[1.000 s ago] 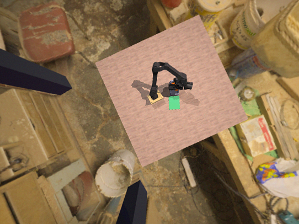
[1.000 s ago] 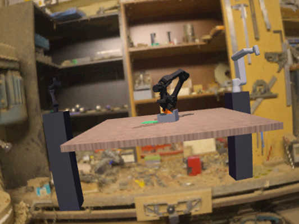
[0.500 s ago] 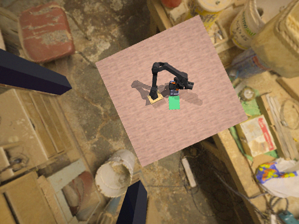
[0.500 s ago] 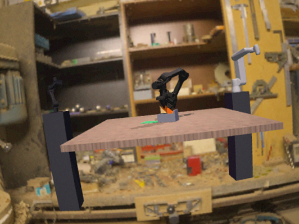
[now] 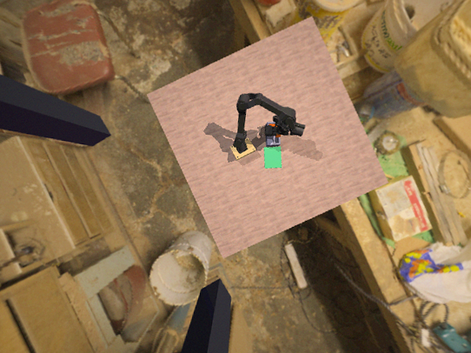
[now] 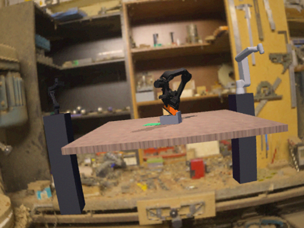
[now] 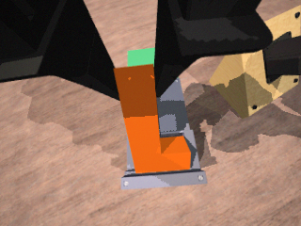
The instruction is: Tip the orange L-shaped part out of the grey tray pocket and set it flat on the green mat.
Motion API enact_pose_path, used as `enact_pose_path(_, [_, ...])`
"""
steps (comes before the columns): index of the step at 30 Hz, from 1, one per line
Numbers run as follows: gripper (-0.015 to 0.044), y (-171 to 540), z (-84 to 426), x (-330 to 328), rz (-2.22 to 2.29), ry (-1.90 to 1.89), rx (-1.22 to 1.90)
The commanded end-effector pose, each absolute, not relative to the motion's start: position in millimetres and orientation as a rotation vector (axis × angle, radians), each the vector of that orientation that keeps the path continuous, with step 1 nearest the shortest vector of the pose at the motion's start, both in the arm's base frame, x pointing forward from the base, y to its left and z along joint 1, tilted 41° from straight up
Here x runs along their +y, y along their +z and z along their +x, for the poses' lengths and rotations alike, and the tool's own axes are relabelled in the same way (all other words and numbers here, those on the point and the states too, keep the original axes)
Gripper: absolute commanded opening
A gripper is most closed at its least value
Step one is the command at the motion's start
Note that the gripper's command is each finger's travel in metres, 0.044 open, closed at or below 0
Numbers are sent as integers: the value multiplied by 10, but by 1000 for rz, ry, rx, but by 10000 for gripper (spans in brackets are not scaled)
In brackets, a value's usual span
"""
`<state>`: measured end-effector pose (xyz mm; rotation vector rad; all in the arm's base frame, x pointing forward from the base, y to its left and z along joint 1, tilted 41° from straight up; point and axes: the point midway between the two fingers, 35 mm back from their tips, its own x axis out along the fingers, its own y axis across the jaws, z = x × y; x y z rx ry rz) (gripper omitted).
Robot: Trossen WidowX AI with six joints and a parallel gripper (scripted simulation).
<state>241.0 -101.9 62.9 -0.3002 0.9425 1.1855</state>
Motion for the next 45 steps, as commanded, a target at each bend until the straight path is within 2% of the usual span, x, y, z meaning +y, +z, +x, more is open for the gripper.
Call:
enact_pose_path(1, [0, 687, 2409, -1081, -305, 1184, 941])
enact_pose_path(20, [0, 800, 2380, -1211, -305, 1184, 942])
enact_pose_path(45, [0, 104, 1749, -1915, -308, 1182, 947])
